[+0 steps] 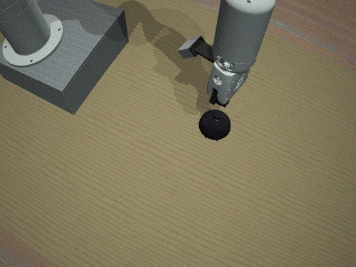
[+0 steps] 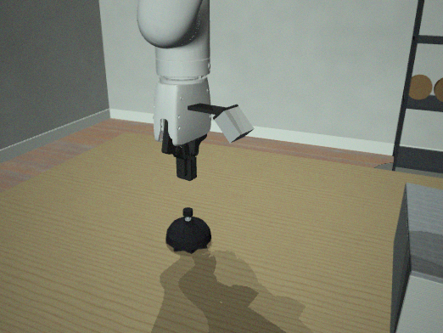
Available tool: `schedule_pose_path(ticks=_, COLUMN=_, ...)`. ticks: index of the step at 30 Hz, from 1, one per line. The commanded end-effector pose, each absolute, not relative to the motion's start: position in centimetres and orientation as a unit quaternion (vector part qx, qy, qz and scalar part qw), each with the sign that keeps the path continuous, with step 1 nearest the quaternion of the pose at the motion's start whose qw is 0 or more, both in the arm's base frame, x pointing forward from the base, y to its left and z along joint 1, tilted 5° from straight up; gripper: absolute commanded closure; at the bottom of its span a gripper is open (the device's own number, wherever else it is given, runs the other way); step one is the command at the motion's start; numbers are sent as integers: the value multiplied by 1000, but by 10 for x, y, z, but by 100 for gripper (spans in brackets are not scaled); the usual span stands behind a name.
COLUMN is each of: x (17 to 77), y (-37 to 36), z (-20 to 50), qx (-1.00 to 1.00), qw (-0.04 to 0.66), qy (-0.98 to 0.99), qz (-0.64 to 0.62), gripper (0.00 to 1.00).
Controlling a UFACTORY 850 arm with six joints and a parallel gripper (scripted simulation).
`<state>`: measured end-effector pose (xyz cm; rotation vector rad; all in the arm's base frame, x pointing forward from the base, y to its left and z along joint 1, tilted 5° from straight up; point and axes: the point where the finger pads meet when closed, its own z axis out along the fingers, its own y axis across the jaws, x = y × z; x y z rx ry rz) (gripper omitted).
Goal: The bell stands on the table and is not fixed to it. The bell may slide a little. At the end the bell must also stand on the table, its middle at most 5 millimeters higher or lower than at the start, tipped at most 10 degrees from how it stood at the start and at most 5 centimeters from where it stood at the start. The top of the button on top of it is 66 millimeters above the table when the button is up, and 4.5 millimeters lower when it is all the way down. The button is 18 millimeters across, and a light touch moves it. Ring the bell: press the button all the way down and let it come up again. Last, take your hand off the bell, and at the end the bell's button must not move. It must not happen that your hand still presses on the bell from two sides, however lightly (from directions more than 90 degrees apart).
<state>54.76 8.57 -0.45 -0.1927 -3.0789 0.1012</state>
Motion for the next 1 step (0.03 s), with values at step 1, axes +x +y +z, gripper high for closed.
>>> schedule_pose_path(ticks=1, x=549, y=86, z=-4, qx=-62, qw=27, qy=-997, qz=33, gripper=100)
